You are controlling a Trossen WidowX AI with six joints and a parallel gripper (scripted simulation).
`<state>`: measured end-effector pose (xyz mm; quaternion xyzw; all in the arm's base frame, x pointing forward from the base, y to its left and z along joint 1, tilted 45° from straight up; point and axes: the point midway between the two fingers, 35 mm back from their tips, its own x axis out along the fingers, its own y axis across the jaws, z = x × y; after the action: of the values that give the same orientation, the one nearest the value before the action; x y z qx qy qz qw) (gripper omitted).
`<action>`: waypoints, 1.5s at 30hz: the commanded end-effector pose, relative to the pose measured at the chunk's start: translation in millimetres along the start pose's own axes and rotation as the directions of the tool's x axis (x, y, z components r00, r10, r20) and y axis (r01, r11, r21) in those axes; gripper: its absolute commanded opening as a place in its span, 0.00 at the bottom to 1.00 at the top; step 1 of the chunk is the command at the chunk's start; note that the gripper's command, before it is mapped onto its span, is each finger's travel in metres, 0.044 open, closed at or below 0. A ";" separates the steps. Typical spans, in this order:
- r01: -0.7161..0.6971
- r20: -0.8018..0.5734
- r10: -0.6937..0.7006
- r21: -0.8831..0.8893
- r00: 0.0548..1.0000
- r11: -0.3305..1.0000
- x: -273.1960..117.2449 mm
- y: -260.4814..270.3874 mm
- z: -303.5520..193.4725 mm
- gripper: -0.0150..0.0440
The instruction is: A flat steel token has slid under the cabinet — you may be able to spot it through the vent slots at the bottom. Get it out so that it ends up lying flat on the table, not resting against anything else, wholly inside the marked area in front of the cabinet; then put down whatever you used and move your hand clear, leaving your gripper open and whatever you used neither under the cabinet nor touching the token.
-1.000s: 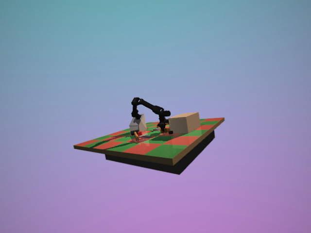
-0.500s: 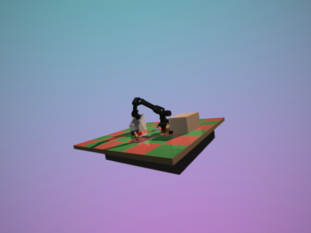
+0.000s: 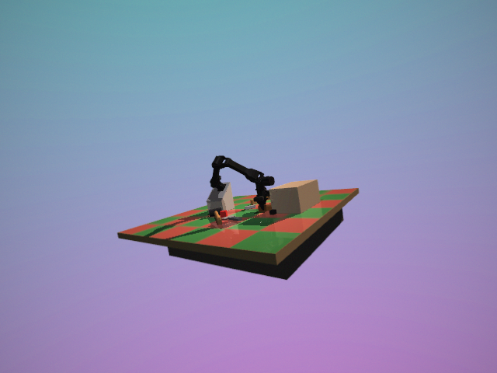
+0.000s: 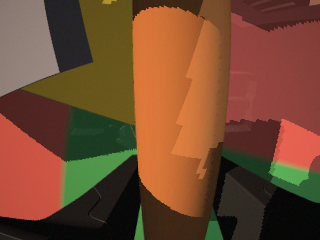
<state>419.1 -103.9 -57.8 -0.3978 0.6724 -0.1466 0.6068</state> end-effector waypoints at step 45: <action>-0.012 0.000 0.012 -0.001 1.000 1.000 1.2 -0.6 -39.2 0.25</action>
<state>388.7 -114.7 -49.2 -0.3941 0.6725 -0.1457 0.6093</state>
